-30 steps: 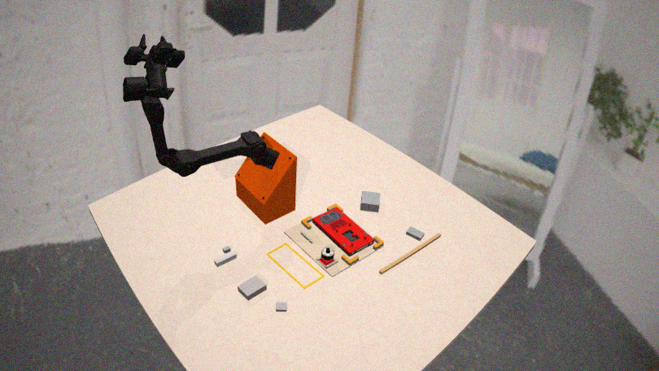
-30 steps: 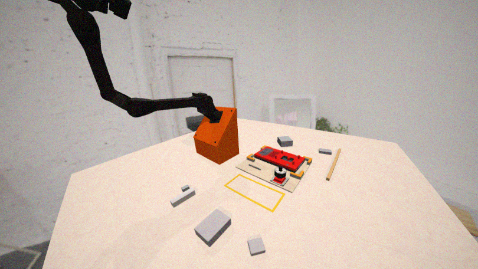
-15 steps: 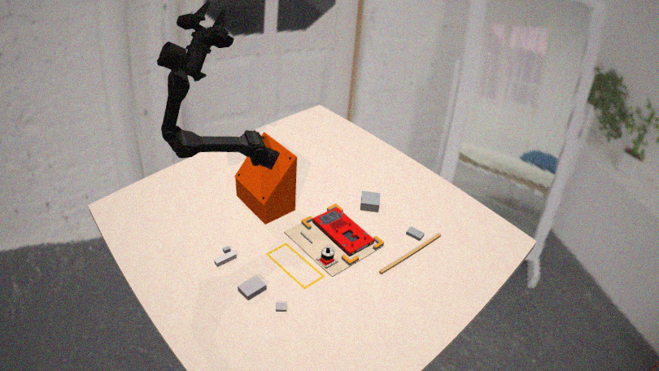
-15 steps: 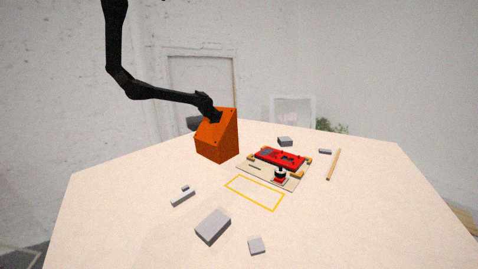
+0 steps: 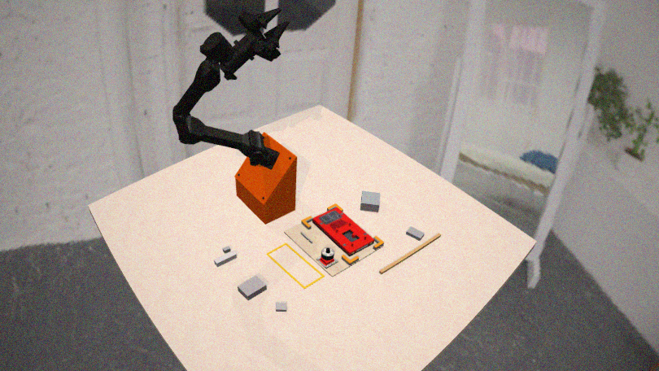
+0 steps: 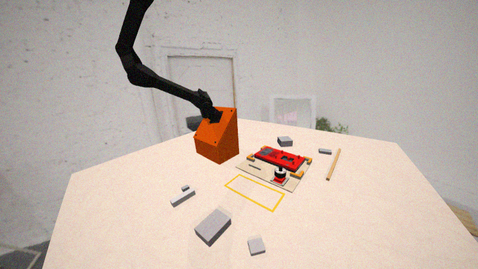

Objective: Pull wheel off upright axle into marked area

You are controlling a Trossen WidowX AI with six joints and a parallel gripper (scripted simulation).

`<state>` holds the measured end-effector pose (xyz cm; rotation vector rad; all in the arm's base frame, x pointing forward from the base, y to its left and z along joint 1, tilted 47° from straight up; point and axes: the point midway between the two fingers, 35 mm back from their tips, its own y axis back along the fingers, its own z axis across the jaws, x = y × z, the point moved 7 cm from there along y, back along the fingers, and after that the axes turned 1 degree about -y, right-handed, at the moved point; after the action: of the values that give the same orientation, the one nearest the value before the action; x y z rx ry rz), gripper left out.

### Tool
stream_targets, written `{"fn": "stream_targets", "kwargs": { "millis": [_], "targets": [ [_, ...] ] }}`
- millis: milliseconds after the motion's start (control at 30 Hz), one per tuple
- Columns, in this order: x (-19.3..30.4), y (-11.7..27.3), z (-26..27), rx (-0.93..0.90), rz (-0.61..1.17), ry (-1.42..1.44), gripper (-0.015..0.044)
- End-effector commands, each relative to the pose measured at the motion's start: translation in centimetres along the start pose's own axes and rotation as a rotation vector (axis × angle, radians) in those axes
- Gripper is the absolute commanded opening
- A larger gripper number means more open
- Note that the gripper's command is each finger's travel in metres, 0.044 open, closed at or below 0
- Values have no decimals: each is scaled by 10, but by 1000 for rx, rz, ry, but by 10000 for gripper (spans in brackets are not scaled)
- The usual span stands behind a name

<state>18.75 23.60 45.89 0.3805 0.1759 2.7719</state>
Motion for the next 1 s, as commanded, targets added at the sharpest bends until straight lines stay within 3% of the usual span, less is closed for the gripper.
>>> {"fn": "stream_targets", "kwargs": {
  "millis": [0,500,967],
  "targets": [
    [-31,-11,-12,43,-123,-43,300],
    [-170,-26,-89,298,-651,-217,300],
    [-277,13,-185,605,-1127,-384,300]
  ]
}}
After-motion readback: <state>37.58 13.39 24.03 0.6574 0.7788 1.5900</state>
